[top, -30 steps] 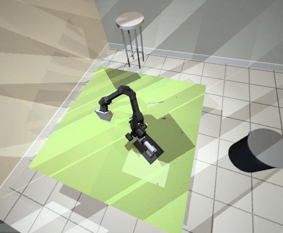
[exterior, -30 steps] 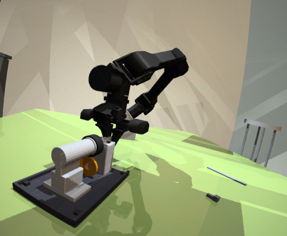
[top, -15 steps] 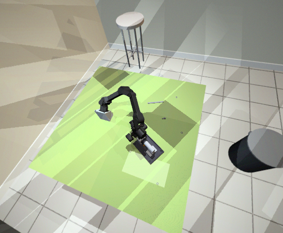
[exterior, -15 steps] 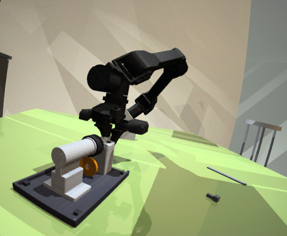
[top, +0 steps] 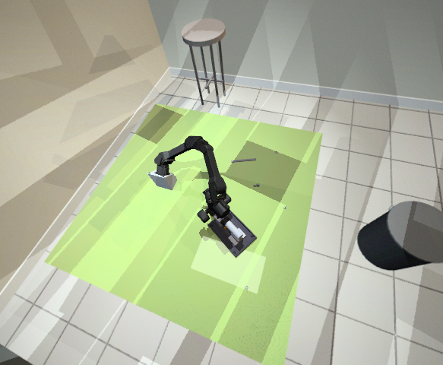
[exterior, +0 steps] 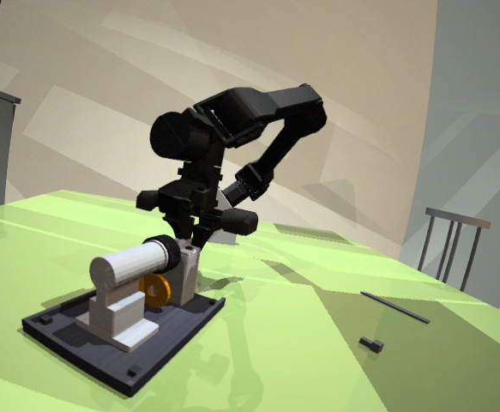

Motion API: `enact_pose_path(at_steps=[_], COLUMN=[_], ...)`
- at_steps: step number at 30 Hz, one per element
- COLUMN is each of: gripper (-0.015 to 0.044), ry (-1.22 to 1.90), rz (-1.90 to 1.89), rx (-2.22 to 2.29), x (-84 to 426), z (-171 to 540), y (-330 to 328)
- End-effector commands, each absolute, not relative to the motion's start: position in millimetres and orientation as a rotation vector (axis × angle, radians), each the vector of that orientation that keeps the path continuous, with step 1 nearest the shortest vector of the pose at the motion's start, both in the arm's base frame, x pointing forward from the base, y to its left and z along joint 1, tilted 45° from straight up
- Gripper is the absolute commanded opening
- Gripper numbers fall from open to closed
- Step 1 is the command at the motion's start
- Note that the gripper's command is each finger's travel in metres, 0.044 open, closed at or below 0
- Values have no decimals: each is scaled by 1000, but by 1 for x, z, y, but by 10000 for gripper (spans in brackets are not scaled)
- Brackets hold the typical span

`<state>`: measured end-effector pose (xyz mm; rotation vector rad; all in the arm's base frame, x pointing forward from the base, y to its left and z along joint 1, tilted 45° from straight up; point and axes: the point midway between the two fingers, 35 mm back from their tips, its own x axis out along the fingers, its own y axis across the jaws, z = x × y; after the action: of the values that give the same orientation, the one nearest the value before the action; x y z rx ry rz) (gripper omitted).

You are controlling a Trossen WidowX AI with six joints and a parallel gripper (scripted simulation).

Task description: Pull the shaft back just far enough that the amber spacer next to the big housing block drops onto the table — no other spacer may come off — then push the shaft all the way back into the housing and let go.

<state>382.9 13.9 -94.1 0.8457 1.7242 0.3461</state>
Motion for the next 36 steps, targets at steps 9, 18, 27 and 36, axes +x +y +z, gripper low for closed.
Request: enact_pose_path(at_steps=[9,18,27,36], gripper=[0,0,0,236], ry=[1716,1716,1716,1728], rz=[345,345,345,346], rx=[841,840,840,847], x=[388,390,390,386], z=[-95,-96,-96,-95], y=[12,12,12,13])
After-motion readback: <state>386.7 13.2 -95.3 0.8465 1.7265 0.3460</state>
